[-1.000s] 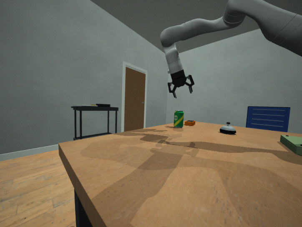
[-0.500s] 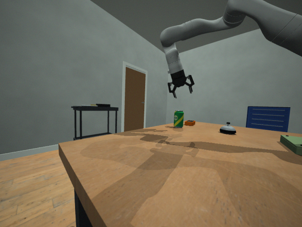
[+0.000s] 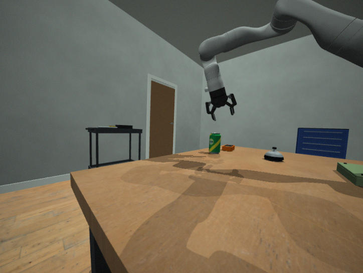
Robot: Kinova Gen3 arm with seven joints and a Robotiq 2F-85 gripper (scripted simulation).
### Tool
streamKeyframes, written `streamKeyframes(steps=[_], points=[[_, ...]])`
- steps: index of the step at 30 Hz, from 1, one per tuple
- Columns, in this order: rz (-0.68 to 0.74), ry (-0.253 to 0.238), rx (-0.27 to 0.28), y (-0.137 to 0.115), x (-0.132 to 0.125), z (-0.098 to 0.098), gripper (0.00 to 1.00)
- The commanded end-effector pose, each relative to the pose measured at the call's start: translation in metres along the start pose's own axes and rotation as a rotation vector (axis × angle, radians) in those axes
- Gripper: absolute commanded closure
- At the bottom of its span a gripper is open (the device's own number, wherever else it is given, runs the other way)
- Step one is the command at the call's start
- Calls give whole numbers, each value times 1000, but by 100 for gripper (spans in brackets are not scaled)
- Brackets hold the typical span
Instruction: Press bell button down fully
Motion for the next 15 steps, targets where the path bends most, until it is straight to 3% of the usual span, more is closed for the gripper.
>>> streamKeyframes(steps=[1,13,15], points=[[-40,-21,-38,-10,14,11,0],[-290,-142,-155,-28,81,66,0],[-290,-142,-155,-28,81,66,0]])
Point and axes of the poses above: the point where the finger pads meet when closed, its own z axis out along the fingers, its own x axis across the jaws, y = z × x, the point moved 1 cm from there along -z, back along the fingers, and after that the axes turned 3 degrees about z, right-handed, at the moved point
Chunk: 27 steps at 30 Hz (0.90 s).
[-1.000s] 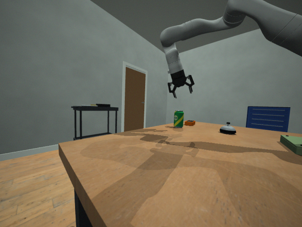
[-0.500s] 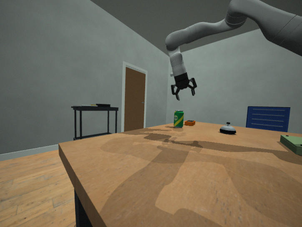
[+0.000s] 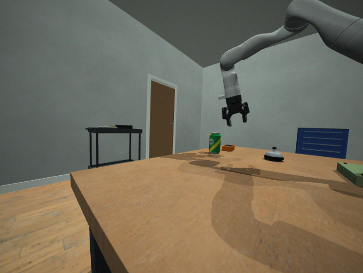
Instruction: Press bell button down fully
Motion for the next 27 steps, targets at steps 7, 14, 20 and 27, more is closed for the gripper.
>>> streamKeyframes(steps=[7,14,20,27], points=[[-153,-129,-43,9,69,26,0],[-285,-216,-41,34,111,45,0],[-343,-254,-31,49,130,53,0],[-413,-287,-9,68,151,62,0]])
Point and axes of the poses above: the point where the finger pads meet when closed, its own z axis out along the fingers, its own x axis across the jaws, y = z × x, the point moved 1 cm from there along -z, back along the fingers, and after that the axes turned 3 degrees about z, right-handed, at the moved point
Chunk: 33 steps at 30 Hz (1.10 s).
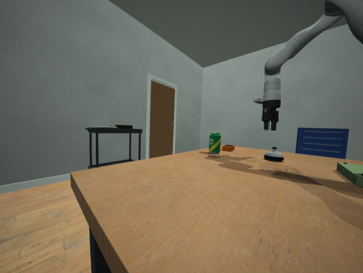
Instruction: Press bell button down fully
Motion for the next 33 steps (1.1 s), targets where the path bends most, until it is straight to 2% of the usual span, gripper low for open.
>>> streamKeyframes(steps=[1,7,8,19,20,33], points=[[-5,-16,16,12,15,-2,0],[-19,-20,21,17,18,-1,0],[-7,-19,7,22,19,1,0],[-9,-22,12,21,19,1,0],[-9,-22,12,21,19,1,90],[-9,-22,12,21,19,1,90]])
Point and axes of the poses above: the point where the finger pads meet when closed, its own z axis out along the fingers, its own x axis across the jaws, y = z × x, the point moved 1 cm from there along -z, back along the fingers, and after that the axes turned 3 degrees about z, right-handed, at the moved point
